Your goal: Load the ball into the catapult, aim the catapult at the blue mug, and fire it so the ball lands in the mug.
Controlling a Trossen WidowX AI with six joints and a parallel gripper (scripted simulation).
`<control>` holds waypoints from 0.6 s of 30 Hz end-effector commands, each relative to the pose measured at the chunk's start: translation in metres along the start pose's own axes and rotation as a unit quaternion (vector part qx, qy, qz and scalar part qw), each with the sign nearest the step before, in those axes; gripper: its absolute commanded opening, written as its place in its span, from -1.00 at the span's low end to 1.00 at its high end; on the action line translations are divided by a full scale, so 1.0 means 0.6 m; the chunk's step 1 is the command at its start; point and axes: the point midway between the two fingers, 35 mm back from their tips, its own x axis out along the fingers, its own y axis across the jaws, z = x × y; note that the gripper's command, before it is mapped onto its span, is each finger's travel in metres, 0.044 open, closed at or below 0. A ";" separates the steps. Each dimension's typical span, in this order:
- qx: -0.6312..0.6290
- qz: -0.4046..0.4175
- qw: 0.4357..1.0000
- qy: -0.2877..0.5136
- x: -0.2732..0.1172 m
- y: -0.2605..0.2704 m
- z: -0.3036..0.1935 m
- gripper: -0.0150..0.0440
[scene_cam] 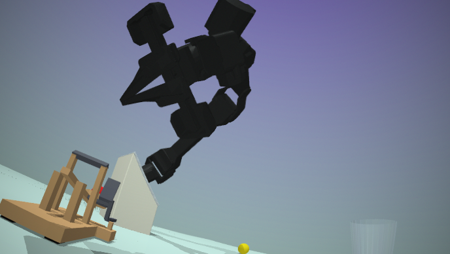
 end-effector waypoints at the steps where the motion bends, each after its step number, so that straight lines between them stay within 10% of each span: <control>1: -0.059 0.000 0.998 0.035 -0.001 0.031 -0.021 -0.49; 18: -0.297 0.027 0.940 0.168 -0.019 0.141 -0.121 -0.49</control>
